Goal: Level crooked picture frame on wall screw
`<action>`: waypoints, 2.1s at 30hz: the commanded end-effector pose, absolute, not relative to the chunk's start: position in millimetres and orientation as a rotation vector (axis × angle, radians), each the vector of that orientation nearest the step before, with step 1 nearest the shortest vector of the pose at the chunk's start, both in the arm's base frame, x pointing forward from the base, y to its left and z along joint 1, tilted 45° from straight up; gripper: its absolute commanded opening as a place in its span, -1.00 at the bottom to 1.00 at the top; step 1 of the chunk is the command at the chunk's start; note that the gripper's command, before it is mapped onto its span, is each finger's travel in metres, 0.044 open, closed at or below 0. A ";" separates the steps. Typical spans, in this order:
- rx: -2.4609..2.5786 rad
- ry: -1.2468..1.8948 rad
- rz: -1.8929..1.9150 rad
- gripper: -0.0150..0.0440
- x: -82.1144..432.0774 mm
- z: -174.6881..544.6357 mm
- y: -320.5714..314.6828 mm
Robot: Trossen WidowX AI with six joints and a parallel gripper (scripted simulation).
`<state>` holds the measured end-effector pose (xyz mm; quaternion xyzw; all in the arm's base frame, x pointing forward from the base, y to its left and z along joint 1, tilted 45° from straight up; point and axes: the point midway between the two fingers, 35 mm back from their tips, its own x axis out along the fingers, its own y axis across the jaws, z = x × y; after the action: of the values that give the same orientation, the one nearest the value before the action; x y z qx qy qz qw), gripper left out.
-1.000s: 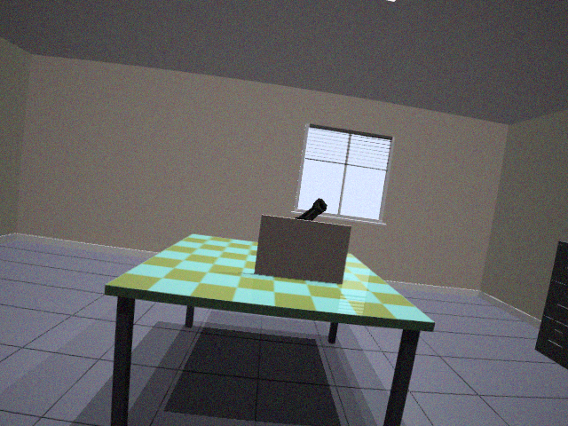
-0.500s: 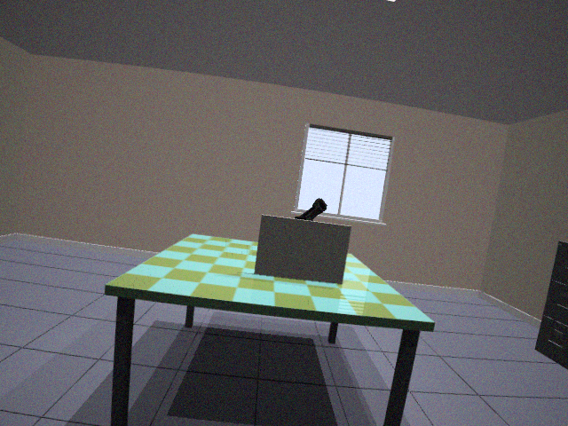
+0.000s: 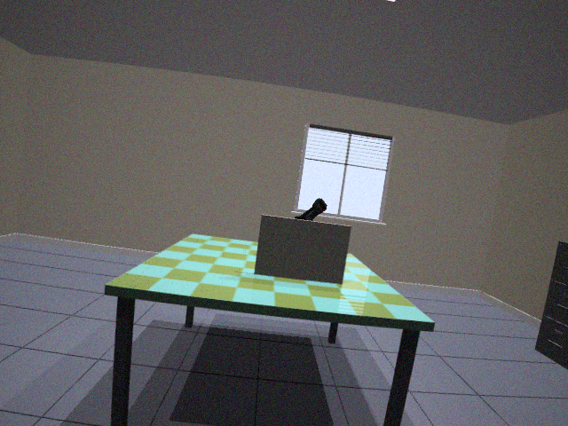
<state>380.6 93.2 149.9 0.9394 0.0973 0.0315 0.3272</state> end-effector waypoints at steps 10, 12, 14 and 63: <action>2.459 0.243 0.087 -0.49 381.0 152.9 92.3; 2.459 0.243 0.087 -0.49 381.0 153.3 92.4; 2.459 0.243 0.087 -0.49 380.9 153.4 92.5; 2.460 0.243 0.087 -0.49 379.4 154.6 100.2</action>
<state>379.1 101.2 153.7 0.9392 0.0987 0.0314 0.3273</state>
